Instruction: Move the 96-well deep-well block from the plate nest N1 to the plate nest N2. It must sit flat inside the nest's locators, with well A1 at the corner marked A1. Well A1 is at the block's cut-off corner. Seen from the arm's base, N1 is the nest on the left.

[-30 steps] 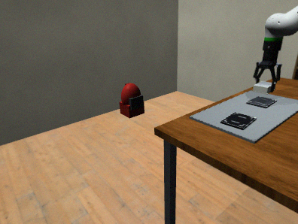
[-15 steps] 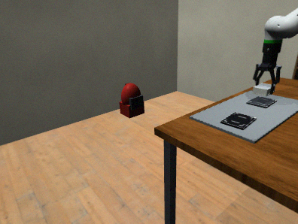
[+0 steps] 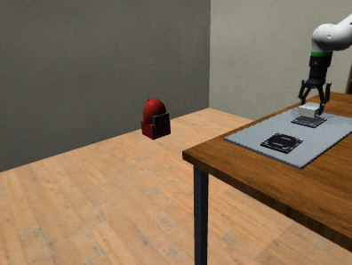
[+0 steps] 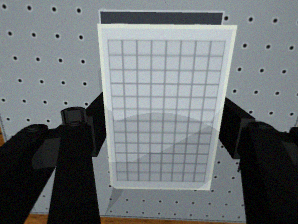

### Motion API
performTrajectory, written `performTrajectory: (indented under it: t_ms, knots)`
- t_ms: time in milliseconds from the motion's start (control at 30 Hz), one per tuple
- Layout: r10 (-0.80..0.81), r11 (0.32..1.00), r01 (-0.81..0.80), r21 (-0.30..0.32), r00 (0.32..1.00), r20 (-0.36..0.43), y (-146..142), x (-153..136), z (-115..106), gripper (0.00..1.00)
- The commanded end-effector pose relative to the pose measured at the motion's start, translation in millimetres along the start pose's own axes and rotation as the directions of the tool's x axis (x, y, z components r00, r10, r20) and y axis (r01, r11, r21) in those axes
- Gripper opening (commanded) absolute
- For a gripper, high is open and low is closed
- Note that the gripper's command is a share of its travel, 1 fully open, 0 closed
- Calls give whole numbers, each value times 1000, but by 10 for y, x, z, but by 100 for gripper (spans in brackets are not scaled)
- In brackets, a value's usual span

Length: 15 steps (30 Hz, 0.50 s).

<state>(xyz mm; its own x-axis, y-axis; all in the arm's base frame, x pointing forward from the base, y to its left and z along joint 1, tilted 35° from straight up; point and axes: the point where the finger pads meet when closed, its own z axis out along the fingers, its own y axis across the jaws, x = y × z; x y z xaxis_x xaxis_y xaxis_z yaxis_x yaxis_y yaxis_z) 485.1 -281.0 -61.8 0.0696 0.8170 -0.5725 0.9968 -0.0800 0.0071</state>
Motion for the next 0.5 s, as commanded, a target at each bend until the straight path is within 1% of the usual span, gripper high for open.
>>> performTrajectory:
  t_ms: [0,467]
  knots:
    - [0,1000,0,-2,1000,0,10,0,35,10]
    - [0,1000,0,-2,1000,0,10,0,225,10]
